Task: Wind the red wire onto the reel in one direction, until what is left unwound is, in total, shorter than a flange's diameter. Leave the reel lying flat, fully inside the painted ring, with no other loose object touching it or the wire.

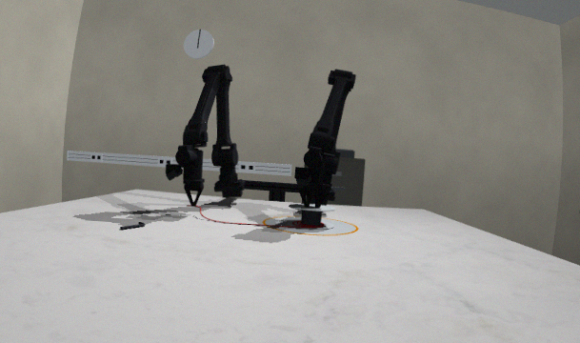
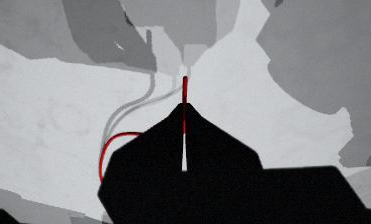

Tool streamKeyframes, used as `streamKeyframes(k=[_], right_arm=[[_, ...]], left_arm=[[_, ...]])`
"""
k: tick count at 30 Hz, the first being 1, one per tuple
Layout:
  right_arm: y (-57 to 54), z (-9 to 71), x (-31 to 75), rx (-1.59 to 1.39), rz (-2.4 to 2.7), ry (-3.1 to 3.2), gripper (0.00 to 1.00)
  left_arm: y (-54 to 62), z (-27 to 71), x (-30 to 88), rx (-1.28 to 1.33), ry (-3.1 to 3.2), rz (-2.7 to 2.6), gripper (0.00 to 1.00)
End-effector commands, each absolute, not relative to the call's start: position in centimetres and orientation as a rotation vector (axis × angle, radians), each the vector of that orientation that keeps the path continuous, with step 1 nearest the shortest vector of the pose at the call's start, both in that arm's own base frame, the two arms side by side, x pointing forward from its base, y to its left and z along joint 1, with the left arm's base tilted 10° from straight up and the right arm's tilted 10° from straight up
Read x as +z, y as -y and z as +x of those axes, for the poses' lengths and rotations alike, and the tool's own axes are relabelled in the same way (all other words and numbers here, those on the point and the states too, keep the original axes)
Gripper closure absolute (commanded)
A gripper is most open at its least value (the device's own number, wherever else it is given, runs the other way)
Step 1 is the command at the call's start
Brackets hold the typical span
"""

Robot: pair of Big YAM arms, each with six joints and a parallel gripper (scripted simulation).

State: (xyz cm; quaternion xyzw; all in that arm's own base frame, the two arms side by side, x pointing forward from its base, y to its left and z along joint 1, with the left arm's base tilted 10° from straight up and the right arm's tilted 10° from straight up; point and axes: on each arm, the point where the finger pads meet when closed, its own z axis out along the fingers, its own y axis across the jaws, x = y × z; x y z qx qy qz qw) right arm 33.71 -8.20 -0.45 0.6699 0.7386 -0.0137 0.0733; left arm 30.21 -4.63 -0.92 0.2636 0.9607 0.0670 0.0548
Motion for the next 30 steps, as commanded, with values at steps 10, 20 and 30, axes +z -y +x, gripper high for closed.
streamKeyframes(k=[10,20,30], right_arm=[[4.3,34.3,-0.6,-0.021,2.024,-2.172,1.00],[4.3,34.4,-0.8,-0.018,2.056,-2.142,1.00],[3.9,34.3,-1.1,-0.016,2.069,-2.129,1.00]], left_arm=[[4.1,29.7,-1.7,0.125,-2.930,-0.436,0.48],[4.1,29.7,-1.7,0.051,-2.706,-1.146,0.48],[4.1,29.7,-1.7,-0.018,-2.305,-1.823,0.65]])
